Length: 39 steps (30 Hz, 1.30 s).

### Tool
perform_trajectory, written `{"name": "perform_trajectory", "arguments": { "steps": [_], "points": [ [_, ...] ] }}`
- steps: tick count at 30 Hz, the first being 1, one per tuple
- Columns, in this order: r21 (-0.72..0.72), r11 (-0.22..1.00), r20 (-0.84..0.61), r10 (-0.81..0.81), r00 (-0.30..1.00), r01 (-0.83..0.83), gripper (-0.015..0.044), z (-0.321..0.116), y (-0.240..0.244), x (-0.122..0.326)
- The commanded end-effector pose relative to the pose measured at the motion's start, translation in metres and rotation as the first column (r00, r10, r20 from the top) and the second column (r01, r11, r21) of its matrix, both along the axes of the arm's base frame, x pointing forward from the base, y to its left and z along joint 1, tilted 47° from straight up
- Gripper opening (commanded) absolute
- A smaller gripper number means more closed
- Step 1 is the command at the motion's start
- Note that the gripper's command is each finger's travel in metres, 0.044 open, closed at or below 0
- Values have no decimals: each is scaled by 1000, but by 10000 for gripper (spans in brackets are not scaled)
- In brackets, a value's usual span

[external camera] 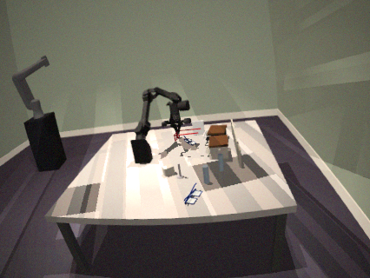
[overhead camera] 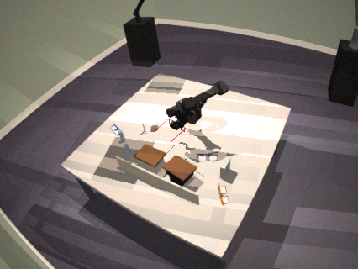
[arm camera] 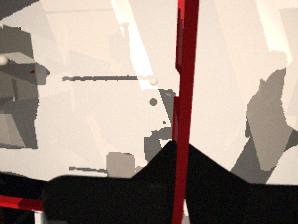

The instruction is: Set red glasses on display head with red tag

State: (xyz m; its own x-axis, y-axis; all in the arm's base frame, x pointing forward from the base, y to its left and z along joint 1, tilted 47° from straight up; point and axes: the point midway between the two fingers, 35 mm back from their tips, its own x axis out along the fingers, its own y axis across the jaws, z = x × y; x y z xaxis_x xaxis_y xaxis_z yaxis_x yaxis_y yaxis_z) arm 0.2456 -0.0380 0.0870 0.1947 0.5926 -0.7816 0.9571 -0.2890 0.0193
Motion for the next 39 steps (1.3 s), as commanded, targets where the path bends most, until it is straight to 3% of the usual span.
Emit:
{"name": "perform_trajectory", "arguments": {
  "steps": [1,16,39],
  "points": [
    [41,999,13,27,1000,-28,0,-12,-5,4],
    [144,987,60,68,996,-76,0,-39,-12,8],
    [135,988,58,68,996,-75,0,-53,3,12]
  ]
}}
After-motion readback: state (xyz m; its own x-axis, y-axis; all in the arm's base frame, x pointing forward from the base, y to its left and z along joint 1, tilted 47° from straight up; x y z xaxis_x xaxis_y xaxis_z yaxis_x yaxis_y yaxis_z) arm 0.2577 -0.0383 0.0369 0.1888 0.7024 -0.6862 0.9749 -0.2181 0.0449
